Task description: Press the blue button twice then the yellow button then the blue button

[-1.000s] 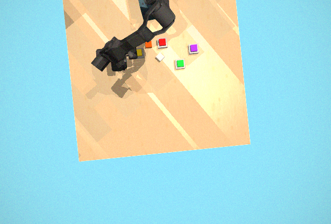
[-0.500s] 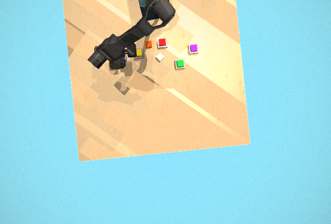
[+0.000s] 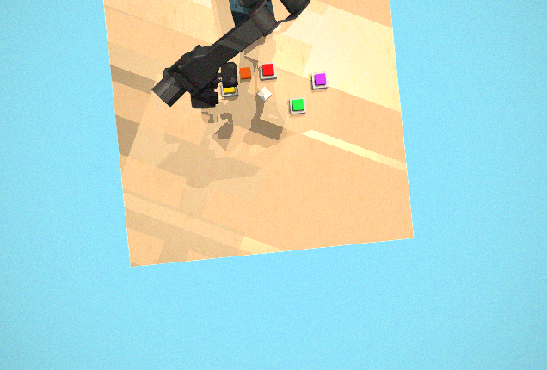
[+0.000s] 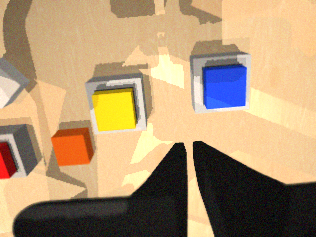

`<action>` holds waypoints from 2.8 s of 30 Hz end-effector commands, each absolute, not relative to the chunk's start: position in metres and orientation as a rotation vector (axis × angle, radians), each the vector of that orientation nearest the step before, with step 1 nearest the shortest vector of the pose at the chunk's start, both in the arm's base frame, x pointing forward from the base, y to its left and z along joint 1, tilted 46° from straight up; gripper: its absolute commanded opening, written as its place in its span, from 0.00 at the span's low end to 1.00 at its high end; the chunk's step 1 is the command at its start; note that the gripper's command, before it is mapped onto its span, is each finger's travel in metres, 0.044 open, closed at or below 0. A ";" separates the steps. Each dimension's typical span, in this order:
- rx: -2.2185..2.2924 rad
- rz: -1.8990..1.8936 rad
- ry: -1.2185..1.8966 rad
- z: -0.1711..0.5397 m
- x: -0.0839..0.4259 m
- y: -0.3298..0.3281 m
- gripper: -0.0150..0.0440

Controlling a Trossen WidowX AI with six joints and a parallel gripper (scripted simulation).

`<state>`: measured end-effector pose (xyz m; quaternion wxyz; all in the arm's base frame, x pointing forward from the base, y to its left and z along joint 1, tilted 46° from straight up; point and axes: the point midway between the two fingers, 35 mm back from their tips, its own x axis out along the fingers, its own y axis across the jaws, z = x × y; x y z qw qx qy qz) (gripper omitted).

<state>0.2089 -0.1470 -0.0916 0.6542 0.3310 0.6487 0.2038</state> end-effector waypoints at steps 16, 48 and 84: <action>0.750 0.471 1.465 -0.101 0.214 -0.063 0.29; 0.751 0.473 1.465 -0.123 0.216 -0.041 0.29; 0.741 0.463 1.467 -0.119 0.206 -0.175 0.29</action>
